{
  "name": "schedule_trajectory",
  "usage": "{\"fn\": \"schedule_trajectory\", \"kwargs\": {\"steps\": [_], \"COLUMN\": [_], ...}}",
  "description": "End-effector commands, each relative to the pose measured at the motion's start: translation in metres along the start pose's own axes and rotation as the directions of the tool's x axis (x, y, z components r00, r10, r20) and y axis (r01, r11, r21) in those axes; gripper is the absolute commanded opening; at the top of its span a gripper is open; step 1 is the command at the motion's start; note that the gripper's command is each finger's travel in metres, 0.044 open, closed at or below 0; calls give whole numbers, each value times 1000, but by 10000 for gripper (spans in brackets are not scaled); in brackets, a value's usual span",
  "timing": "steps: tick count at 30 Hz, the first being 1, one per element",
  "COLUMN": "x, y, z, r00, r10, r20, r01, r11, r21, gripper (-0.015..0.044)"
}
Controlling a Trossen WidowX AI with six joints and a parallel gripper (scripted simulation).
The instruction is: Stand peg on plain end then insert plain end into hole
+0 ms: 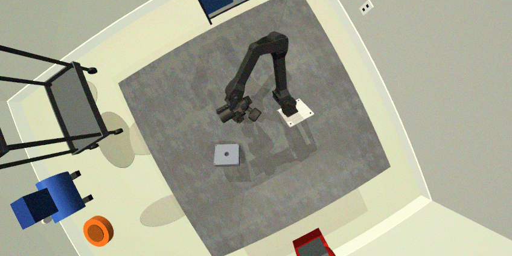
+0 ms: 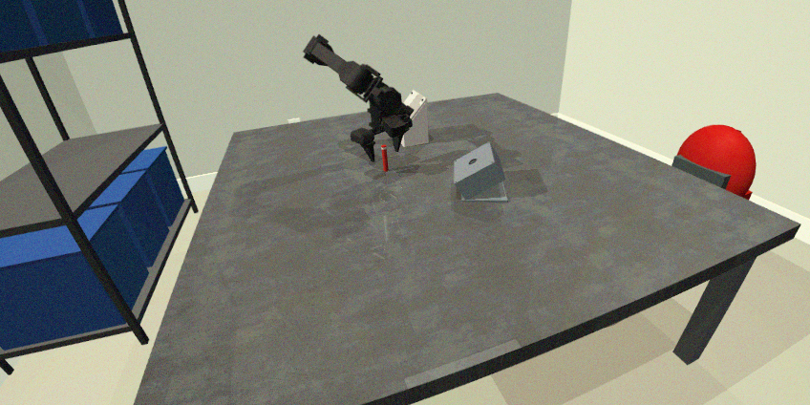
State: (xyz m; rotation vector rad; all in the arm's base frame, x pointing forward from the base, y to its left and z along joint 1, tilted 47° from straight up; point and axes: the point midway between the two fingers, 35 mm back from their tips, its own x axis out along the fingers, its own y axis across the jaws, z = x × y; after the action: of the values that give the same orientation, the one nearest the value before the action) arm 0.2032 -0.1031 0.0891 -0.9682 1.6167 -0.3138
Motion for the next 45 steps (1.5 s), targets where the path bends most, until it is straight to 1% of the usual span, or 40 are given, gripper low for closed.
{"fn": "schedule_trajectory", "kwargs": {"steps": [1,8,23,30,36,45], "x": [9,10,7,7,2,-27], "y": [1,1,0,0,0,2], "z": [-4,-4,-2,-2,0,3], "r00": [1000,1000,1000,1000,1000,1000], "r10": [-5,-6,-2,-2,0,8], "r20": [-11,-12,-3,-3,-2,-1], "r01": [5,6,2,2,0,-8], "r11": [1000,1000,1000,1000,1000,1000], "r21": [-10,-9,0,0,-1,-6], "gripper": [440,440,46,0,0,0]}}
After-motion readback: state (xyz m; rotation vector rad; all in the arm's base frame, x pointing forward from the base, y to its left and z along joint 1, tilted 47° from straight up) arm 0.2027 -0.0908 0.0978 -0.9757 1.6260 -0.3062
